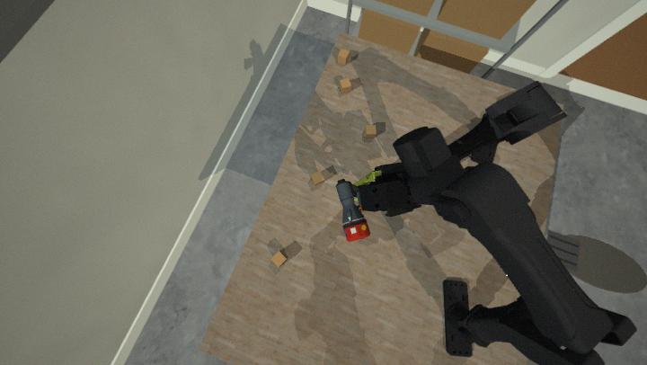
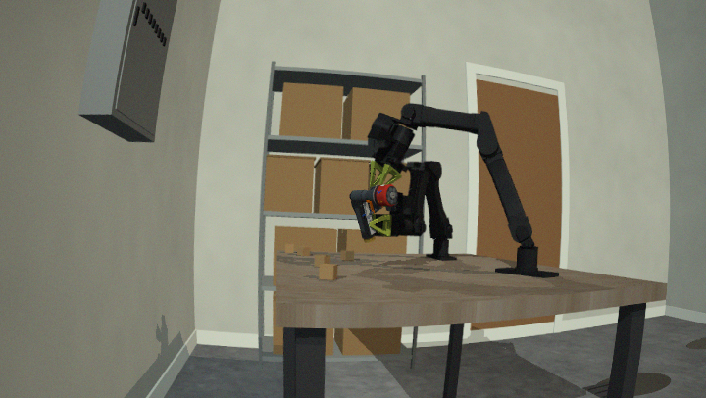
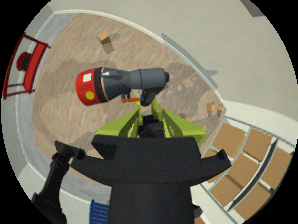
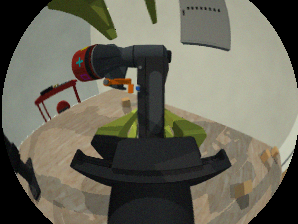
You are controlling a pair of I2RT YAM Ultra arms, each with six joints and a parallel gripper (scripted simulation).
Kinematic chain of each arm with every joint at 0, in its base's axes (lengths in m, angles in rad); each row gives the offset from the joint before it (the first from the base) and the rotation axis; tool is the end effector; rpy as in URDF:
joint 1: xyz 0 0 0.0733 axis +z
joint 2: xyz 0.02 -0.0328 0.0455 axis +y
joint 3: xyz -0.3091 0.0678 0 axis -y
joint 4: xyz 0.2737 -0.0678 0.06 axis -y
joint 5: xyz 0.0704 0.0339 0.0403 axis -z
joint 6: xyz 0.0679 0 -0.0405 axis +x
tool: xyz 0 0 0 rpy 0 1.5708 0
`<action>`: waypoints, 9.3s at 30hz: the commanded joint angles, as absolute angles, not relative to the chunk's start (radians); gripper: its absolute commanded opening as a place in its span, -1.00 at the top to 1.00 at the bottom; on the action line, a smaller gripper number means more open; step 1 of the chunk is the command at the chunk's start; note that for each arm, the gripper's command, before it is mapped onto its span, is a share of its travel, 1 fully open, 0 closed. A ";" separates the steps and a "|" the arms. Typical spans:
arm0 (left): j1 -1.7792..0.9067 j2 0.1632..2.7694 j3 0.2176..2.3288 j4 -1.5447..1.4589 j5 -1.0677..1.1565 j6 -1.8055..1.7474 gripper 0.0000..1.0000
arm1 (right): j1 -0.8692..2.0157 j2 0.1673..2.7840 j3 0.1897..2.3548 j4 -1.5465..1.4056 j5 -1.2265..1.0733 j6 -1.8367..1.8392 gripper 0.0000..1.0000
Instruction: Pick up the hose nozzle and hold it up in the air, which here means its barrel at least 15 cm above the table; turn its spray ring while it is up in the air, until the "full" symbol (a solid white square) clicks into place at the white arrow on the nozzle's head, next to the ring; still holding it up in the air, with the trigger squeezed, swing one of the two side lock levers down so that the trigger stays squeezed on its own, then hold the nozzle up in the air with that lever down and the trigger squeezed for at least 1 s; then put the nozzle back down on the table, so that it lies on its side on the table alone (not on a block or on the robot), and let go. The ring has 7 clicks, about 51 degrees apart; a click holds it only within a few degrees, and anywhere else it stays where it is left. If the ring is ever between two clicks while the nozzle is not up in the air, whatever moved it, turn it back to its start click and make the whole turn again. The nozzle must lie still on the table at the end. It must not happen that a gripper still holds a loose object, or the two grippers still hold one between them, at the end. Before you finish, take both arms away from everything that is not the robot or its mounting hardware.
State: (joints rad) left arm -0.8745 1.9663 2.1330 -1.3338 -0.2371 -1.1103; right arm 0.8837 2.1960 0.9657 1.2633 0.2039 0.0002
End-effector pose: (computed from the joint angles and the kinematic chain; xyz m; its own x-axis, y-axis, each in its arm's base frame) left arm 0.3033 -0.3362 0.3831 -0.8772 -0.3084 -0.3681 -0.2233 0.9406 -0.2559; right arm 0.3178 0.3675 0.1358 0.0208 0.0257 -0.9995 -0.6287 0.7776 0.0069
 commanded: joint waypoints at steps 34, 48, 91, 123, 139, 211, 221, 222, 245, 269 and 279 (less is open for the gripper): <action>-0.867 1.935 2.326 -1.465 -0.274 -1.112 0.26 | 0.892 2.139 1.005 1.358 0.201 0.009 0.29; -0.708 1.794 2.092 -1.169 -0.209 -0.844 0.26 | 0.892 2.139 1.005 1.358 0.201 0.009 0.29; -0.051 1.061 1.115 -0.031 -0.007 0.010 0.26 | 0.892 2.139 1.005 1.358 0.201 0.009 0.29; -0.008 1.049 1.088 0.003 0.004 0.008 0.26 | 0.892 2.139 1.005 1.358 0.201 0.009 0.29; -0.009 1.042 1.089 0.009 0.005 0.008 0.26 | 0.855 2.143 1.032 1.170 0.158 -0.047 0.29; -0.009 1.042 1.089 0.009 0.005 0.008 0.26 | 0.577 2.006 1.560 -0.785 -0.430 -0.607 0.29; -0.009 1.042 1.089 0.009 0.005 0.008 0.26 | 0.587 2.008 1.605 -0.785 -0.417 -0.614 0.29; -0.009 1.042 1.089 0.009 0.005 0.008 0.26 | 0.586 2.006 1.609 -0.774 -0.417 -0.614 0.29; -0.009 1.042 1.089 0.009 0.005 0.008 0.26 | 0.578 2.036 1.541 -0.717 -0.417 -0.600 0.29; -0.009 1.042 1.089 0.009 0.005 0.008 0.26 | 0.570 2.066 1.484 -0.617 -0.419 -0.601 0.29; -0.009 1.042 1.089 0.009 0.005 0.008 0.26 | 0.587 2.108 1.443 -0.598 -0.418 -0.598 0.29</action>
State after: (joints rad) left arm -0.0006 1.0481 1.0500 0.0017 0.0086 -0.0010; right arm 0.5777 2.1010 1.4609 -0.6357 -0.3729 -0.6044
